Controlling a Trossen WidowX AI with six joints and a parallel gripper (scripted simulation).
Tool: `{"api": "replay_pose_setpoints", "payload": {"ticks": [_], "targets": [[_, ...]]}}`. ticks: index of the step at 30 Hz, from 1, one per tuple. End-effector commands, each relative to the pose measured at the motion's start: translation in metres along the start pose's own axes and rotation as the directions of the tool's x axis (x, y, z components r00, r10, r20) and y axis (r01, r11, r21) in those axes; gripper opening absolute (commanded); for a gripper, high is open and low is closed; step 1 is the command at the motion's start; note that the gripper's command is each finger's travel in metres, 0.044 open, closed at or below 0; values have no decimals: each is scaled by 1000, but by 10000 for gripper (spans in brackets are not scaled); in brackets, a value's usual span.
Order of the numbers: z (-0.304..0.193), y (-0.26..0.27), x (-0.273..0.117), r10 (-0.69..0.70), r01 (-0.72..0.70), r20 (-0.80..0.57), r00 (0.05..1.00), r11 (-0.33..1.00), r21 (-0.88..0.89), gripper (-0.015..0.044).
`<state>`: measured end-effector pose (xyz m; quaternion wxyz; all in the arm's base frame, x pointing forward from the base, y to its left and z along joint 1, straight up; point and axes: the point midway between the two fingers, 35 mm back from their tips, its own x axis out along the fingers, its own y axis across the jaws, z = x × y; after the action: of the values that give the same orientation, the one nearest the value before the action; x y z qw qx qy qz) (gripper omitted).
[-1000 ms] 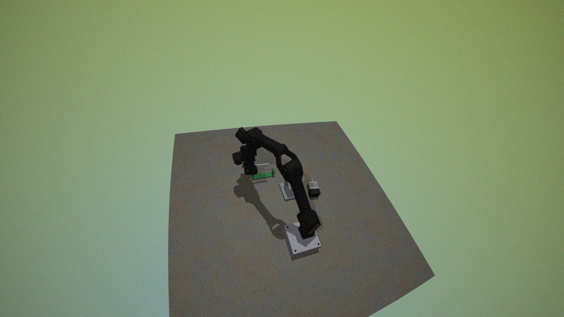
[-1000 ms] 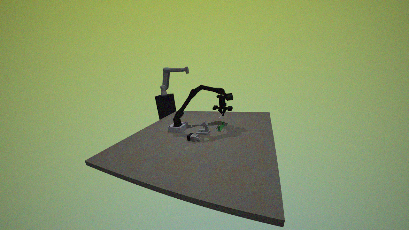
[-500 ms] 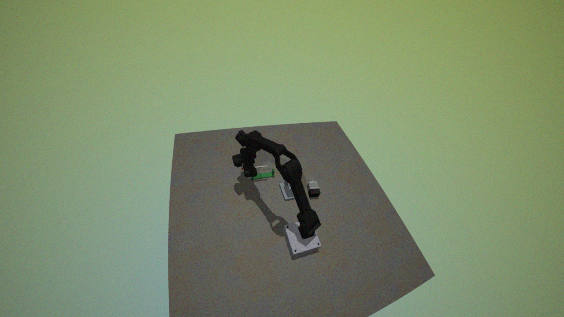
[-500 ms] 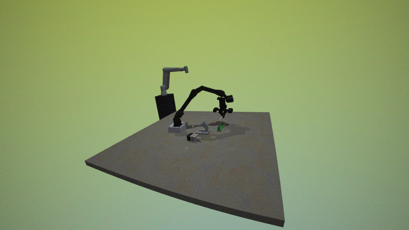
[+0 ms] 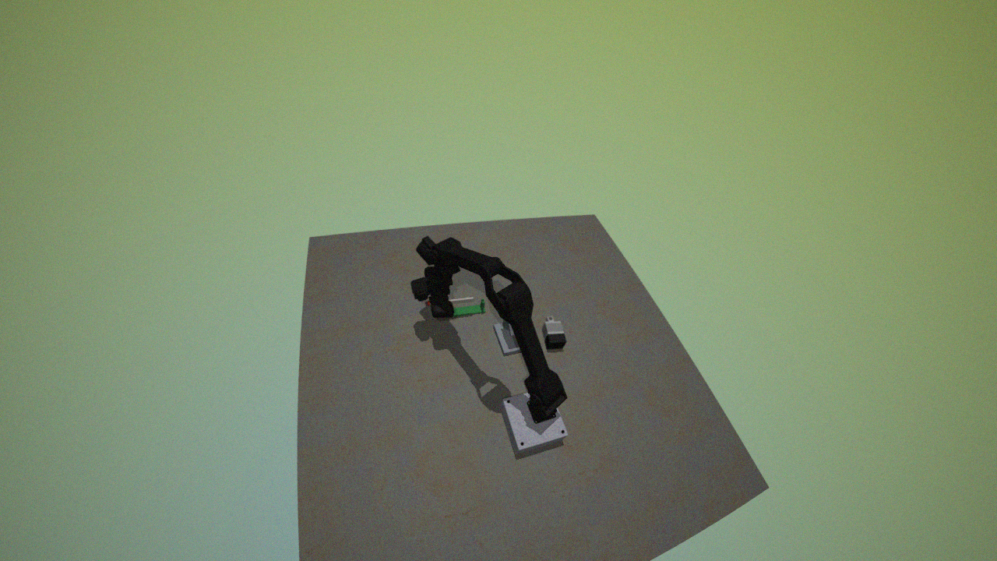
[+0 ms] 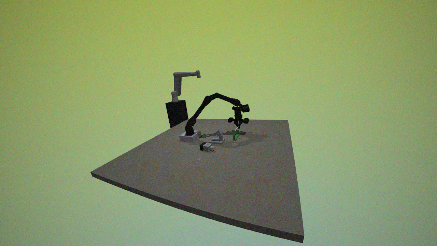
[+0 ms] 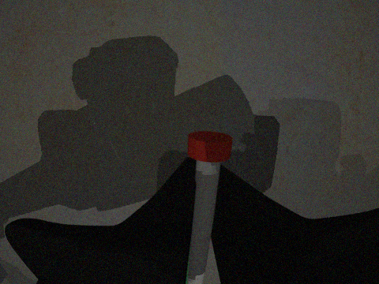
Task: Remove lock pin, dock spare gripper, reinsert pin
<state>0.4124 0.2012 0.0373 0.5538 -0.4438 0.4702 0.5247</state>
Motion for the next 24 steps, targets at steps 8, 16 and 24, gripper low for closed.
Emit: {"api": "replay_pose_setpoints", "payload": {"ticks": [8, 16, 24], "targets": [[-3, 0, 17, -1, 1, 0, 1000, 1000, 2, 0], [-4, 0, 24, -2, 2, 1, 1000, 1000, 1, 0], [-4, 0, 23, -1, 1, 1, 1000, 1000, 0, 79]]}}
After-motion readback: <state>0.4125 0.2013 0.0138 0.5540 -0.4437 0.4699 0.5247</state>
